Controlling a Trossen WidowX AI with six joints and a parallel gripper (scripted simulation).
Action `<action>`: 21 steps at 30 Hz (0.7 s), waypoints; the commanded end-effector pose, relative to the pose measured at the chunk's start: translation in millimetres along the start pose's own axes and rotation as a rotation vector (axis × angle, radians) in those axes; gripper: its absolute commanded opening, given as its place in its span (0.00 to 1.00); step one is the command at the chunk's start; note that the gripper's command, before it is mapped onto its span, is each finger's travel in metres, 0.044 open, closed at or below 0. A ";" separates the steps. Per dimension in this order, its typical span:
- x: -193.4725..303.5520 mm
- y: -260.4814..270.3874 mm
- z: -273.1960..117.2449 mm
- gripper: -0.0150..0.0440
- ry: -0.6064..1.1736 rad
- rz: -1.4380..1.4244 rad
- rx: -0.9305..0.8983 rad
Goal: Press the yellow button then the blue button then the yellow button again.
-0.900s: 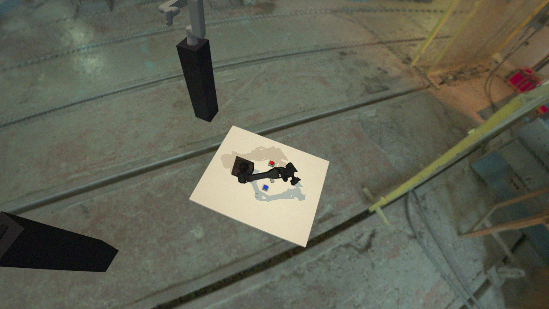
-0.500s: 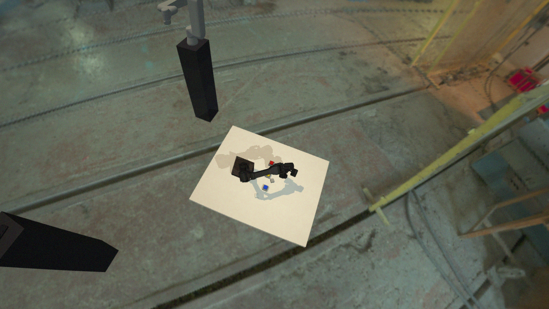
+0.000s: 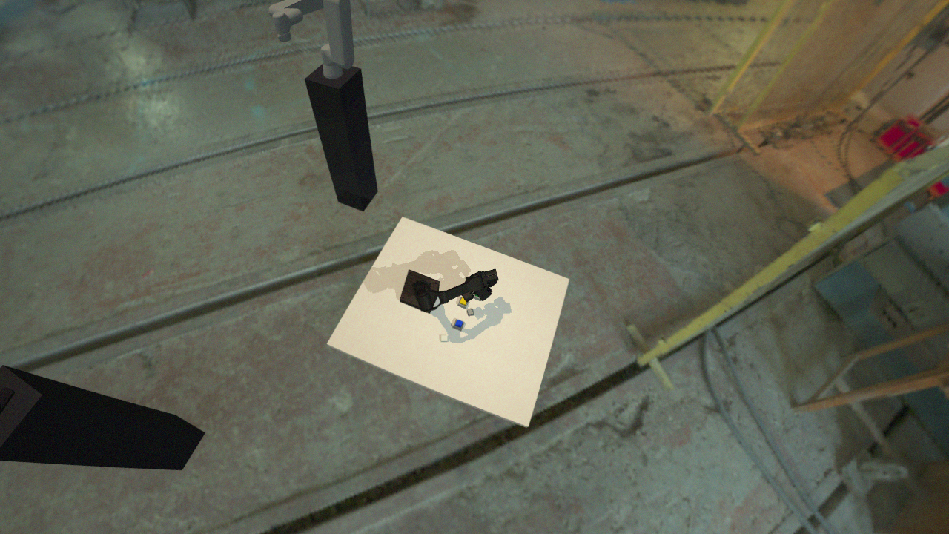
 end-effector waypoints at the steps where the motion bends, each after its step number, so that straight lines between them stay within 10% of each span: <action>1: 33.3 -60.2 23.7 0.93 0.041 -0.631 0.272; 21: 33.5 -64.8 34.6 0.84 0.045 -0.661 0.283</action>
Point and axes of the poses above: the point midway between the two fingers, 35 mm back from their tips, its own z axis out along the fingers, its own y axis across the jaws, x = y × z, the point moved 2 cm from there along -z, back along the fingers, and after that the axes turned 11 degrees about z, right-handed, at the moved point
